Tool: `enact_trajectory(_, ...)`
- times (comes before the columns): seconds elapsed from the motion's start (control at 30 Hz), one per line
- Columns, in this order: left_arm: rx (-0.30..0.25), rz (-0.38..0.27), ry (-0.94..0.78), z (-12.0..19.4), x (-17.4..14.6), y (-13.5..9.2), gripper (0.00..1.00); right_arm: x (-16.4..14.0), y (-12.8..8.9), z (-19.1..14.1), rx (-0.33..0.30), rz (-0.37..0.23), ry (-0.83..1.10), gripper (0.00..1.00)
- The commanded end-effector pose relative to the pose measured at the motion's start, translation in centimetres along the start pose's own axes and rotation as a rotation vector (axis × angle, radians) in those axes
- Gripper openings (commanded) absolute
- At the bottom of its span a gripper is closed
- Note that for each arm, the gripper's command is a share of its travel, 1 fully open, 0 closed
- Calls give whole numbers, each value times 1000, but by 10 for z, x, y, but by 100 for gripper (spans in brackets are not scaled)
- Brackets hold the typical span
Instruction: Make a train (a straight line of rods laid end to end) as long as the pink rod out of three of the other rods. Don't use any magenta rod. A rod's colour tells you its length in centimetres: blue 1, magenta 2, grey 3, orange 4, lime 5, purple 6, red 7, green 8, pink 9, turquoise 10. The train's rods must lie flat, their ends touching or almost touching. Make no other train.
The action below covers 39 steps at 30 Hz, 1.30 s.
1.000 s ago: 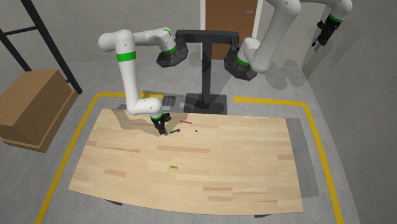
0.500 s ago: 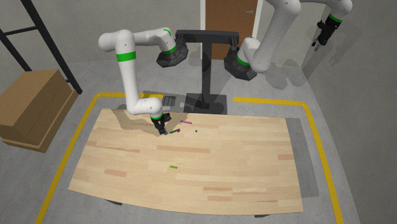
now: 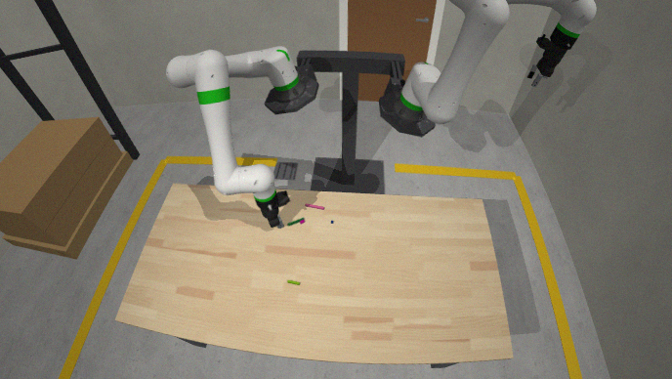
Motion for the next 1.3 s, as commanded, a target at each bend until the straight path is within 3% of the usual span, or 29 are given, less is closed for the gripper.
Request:
enact_trajectory(0.0, 0, -2, 0, 0, 0, -1, 100, 0, -1, 1, 1, -1, 0, 24)
enact_trajectory(0.43, 0, -2, 0, 0, 0, -1, 100, 0, -4, 1, 1, -1, 0, 24)
enact_trajectory(0.57, 0, -2, 0, 0, 0, -1, 100, 0, -21, 1, 1, -1, 0, 24)
enact_trajectory(0.83, 0, -2, 0, 0, 0, -1, 100, 0, -79, 1, 1, -1, 0, 24)
enact_trajectory(1.07, 0, -2, 0, 0, 0, -1, 100, 0, -99, 1, 1, -1, 0, 24)
enact_trajectory(1.27, 0, -2, 0, 0, 0, -1, 100, 0, -101, 1, 1, 0, 0, 24)
Point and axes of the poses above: on each arm, the point where the finger pads meet when closed, its own y axis out along the fingers, its own z axis across the jaws, x = y × z, the point moved 5 cm from there along -y, back along the fingers, and after that the axes turned 9 degrees about y, right-handed, at the moved point
